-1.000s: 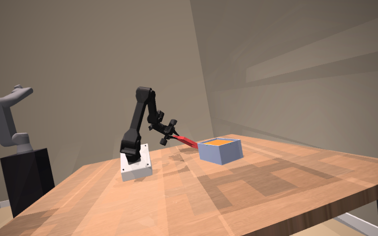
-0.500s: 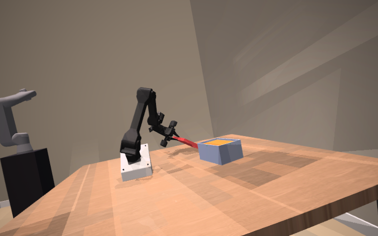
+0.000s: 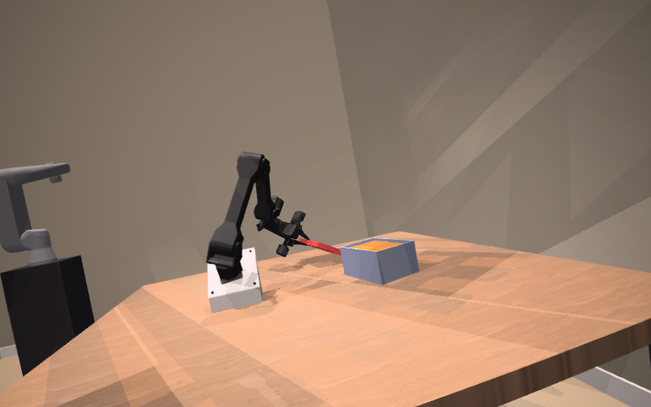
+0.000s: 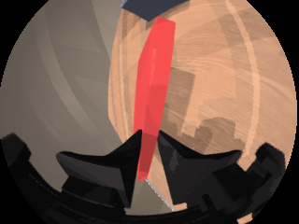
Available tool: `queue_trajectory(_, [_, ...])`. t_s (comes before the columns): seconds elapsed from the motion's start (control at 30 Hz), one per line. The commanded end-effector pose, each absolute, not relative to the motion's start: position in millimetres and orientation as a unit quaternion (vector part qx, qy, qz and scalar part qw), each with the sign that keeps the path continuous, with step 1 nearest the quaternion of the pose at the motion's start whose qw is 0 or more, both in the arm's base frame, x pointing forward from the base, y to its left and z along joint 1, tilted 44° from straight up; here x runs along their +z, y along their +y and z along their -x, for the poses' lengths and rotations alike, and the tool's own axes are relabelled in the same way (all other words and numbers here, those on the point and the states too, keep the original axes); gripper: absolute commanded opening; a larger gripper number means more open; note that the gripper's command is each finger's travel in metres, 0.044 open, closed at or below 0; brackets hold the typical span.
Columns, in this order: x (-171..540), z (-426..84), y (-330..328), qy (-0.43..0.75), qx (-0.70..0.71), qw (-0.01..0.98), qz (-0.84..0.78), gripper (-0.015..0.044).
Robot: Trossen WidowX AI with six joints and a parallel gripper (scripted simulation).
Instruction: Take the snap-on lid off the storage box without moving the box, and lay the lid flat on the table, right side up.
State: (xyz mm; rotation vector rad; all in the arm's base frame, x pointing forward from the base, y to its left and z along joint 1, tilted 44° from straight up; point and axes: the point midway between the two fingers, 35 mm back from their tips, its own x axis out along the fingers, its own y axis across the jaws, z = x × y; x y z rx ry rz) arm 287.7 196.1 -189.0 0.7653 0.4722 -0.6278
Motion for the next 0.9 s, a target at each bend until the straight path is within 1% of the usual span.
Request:
queue_trajectory(0.0, [-200,-283,179,0.231,-0.313,0.854,-0.346,0.0])
queue_trajectory(0.8, [-213,-281,166,0.231,-0.313,0.854,-0.345,0.0])
queue_trajectory(0.87, [-206,-286,178,0.227,-0.306,0.855,-0.352,0.0053])
